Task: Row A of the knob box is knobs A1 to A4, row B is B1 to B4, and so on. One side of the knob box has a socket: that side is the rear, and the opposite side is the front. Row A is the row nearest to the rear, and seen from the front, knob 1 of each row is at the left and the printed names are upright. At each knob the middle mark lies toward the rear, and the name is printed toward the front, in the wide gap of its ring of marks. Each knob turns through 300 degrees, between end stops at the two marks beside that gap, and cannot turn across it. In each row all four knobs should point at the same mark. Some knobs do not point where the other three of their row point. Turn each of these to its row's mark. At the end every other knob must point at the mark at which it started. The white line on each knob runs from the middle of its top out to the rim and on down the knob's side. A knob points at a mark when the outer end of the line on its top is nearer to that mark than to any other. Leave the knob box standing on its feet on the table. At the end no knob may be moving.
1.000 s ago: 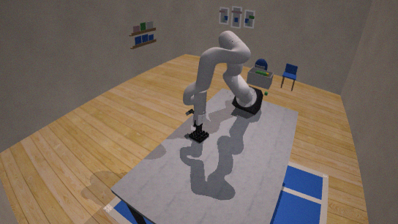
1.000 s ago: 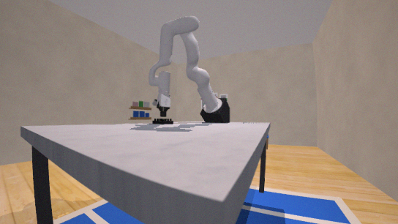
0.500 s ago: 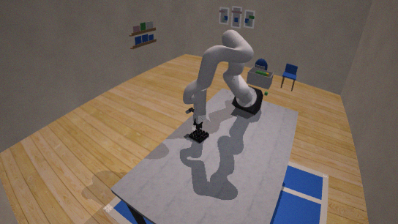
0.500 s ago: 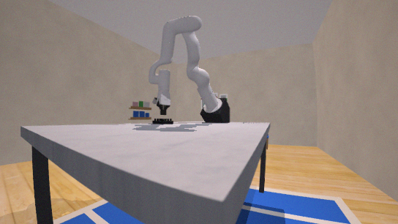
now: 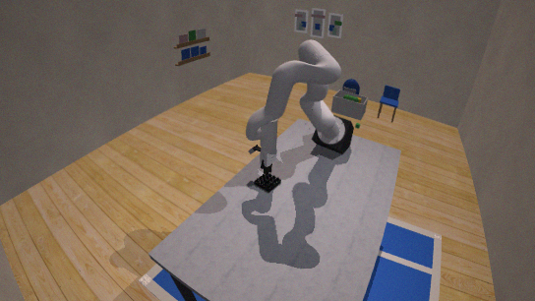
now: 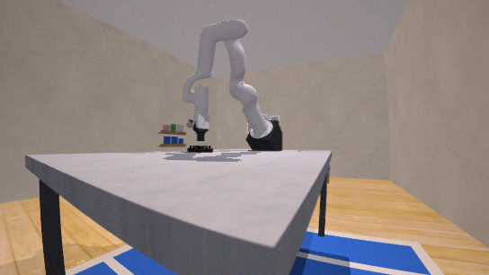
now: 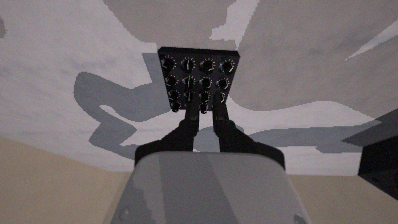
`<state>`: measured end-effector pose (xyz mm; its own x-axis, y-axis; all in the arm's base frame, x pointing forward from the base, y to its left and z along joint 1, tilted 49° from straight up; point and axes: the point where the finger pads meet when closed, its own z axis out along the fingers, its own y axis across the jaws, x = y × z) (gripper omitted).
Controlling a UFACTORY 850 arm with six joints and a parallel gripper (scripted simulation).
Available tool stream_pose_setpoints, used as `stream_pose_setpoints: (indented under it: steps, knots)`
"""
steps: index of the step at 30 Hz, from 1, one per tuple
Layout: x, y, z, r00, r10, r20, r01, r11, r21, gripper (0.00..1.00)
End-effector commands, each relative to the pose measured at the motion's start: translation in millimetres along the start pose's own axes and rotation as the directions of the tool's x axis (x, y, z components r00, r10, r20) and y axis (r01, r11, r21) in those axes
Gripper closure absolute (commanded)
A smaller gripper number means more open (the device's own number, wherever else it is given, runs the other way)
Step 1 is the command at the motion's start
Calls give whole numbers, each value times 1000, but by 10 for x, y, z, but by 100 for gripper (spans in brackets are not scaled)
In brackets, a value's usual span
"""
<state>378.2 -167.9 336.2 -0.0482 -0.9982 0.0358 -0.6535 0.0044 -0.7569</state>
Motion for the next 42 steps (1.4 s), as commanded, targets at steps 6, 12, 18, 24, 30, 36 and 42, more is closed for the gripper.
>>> stream_pose_setpoints:
  steps: [6, 12, 18, 24, 30, 36, 42]
  knots:
    - [-46, -48, -14, 965, -263, 3, 263, 965, -1, 81]
    - [-74, -75, -22, 912, -411, 6, 411, 912, -2, 81]
    - [-99, -99, -29, 844, -537, 8, 537, 844, -2, 81]
    - [-126, -125, -38, 751, -660, 10, 660, 751, -1, 81]
    - [-152, -152, -47, 640, -768, 12, 768, 640, 0, 81]
    - [-175, -177, -55, 527, -850, 13, 850, 527, 2, 81]
    - [-201, -205, -65, 389, -921, 14, 921, 389, 3, 81]
